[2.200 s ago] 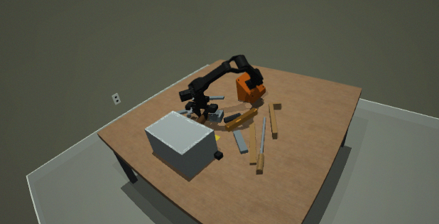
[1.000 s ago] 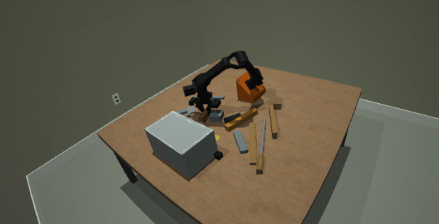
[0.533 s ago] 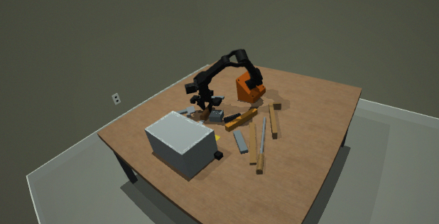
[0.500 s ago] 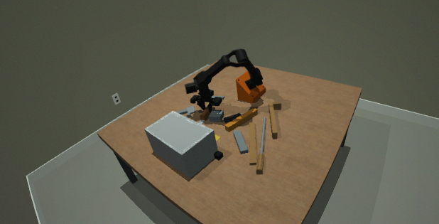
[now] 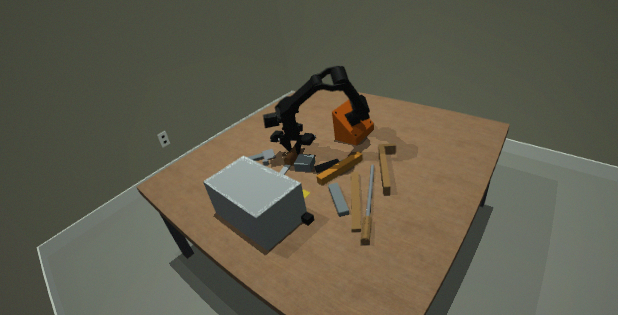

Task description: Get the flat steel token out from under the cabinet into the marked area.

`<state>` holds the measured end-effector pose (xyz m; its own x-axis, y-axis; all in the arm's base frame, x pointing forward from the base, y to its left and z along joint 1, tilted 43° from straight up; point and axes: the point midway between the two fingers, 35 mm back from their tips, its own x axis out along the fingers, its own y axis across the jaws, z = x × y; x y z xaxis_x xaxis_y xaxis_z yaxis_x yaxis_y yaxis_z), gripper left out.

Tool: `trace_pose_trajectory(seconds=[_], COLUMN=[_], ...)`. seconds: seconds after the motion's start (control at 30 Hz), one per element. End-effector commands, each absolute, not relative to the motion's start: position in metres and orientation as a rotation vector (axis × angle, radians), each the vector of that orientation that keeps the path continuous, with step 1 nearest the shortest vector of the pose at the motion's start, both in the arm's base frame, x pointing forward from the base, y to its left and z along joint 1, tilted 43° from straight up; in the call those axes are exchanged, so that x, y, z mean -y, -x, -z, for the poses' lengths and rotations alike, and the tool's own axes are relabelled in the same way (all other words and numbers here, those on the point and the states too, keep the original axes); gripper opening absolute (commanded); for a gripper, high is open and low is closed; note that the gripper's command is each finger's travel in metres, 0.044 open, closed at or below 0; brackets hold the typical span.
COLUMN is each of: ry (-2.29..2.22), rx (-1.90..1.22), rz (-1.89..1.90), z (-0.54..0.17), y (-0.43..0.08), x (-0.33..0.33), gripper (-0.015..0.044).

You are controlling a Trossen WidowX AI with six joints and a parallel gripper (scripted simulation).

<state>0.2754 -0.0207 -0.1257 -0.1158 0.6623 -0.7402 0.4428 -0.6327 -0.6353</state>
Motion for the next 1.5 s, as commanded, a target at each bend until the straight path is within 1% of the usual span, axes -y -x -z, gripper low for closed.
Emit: trace_pose_trajectory(seconds=[0.0,0.4,1.47], ry=[1.956,1.955,1.909], rx=[1.248,1.248,1.147], rz=[-1.838,-1.839,-1.860], z=[0.128,0.134,0.115], y=[-0.267,-0.248,-0.243], x=[0.024,0.034,0.019], gripper=[0.0000,0.0000,0.0000])
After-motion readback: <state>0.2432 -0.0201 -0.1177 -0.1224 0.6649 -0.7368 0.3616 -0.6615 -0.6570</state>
